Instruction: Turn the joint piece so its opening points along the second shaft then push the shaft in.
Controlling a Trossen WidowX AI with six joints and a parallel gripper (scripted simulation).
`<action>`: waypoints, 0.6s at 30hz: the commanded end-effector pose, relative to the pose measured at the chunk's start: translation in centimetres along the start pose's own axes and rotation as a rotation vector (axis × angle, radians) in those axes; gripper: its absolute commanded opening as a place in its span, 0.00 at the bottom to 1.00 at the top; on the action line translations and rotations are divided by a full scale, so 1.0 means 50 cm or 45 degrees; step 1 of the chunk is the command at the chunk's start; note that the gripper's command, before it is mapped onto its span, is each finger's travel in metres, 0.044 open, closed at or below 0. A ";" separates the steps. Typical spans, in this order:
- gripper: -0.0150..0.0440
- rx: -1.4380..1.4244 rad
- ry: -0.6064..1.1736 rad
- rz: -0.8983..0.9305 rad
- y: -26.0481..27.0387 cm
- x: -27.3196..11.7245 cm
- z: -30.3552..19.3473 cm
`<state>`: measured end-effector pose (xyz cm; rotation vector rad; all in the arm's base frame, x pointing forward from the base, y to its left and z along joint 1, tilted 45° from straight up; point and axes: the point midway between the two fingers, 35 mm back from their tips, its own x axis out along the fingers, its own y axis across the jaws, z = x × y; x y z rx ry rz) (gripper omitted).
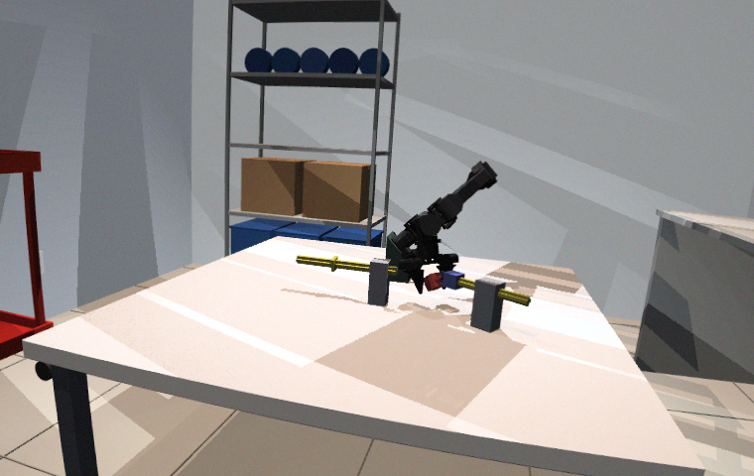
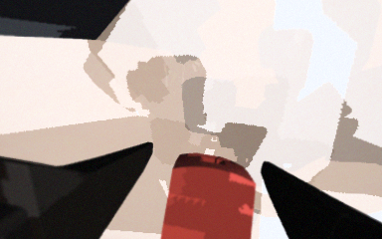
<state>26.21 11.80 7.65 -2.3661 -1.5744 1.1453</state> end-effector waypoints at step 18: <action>0.56 0.009 -0.004 -0.003 -0.002 0.029 0.004</action>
